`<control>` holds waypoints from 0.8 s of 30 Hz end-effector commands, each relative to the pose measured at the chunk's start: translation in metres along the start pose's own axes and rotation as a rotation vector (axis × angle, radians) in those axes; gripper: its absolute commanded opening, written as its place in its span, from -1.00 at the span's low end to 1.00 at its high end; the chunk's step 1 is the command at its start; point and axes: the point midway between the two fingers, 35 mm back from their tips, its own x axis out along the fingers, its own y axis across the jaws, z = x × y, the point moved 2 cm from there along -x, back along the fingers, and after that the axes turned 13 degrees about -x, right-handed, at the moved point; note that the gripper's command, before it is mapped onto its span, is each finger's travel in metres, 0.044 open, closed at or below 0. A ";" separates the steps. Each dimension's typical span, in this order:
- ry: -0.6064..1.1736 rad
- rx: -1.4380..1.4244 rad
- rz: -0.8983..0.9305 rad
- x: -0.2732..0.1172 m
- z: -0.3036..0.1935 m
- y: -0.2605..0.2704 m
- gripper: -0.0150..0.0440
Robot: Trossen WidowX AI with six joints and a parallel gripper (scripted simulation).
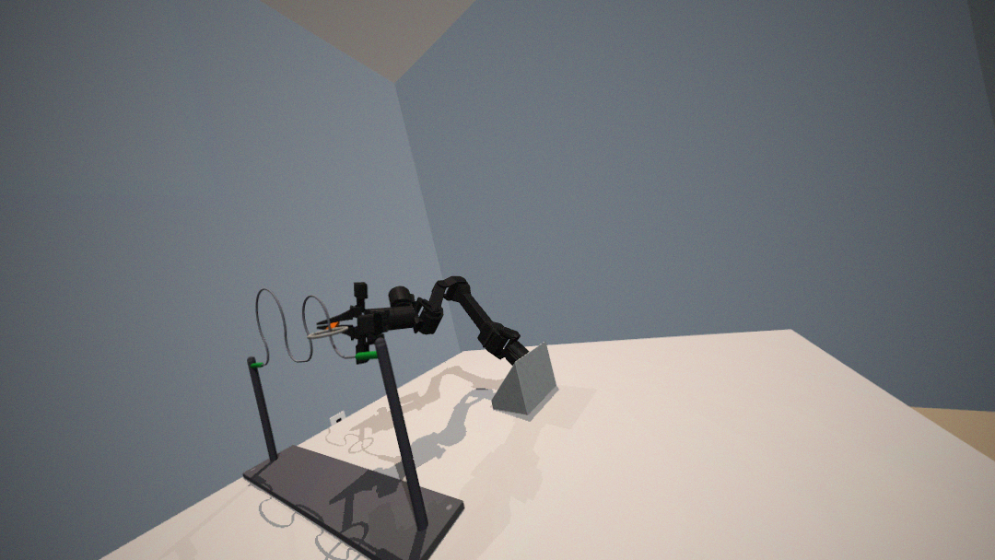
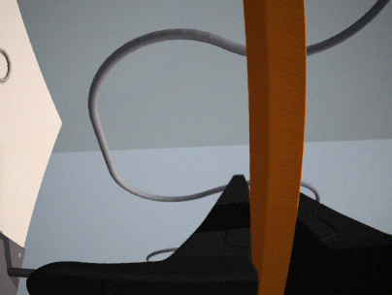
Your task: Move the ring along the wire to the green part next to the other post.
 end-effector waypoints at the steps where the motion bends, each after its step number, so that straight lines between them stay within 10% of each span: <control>1: -0.005 0.052 0.031 -0.003 0.005 0.011 -1.00; 24: -0.026 0.483 0.258 -0.019 0.039 0.072 -1.00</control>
